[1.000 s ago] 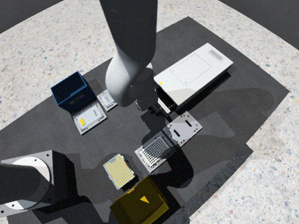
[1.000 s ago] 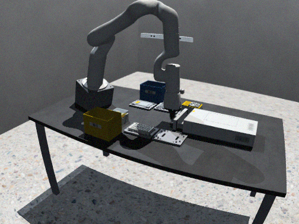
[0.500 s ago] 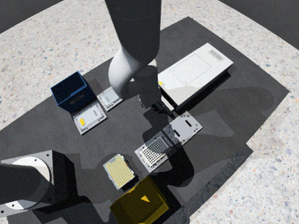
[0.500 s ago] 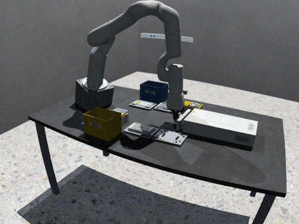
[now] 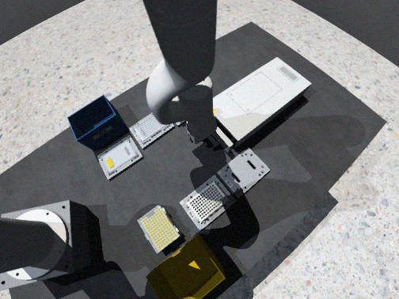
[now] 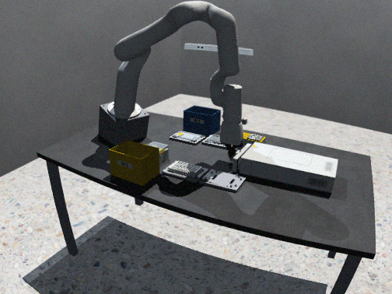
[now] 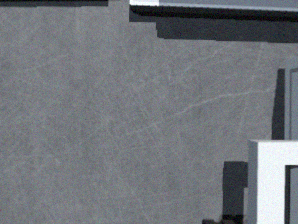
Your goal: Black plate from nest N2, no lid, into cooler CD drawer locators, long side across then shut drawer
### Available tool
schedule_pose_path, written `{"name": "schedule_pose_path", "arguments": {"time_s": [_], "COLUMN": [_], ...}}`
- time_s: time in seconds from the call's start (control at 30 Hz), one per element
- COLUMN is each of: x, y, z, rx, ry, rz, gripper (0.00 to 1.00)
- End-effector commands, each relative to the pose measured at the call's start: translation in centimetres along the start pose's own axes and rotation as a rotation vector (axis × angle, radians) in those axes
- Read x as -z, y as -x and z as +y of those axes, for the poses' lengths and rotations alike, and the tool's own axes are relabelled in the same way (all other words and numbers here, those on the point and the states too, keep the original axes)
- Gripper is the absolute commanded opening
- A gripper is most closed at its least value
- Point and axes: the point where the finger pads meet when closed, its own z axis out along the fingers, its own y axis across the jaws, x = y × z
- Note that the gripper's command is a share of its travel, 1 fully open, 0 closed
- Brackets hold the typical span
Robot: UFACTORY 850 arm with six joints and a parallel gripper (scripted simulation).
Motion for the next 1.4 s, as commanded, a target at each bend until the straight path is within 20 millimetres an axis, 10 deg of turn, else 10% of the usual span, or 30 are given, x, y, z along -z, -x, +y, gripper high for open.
{"name": "schedule_pose_path", "arguments": {"time_s": [0.0,0.4,1.37], "x": [0.1,0.0,0.2], "y": [0.0,0.0,0.0], "z": [0.6,2.3,-2.4], "rx": [0.002,0.002,0.002], "ry": [-0.043,-0.043,-0.044], "rz": [0.009,0.009,0.009], "gripper": [0.0,0.0,0.0]}}
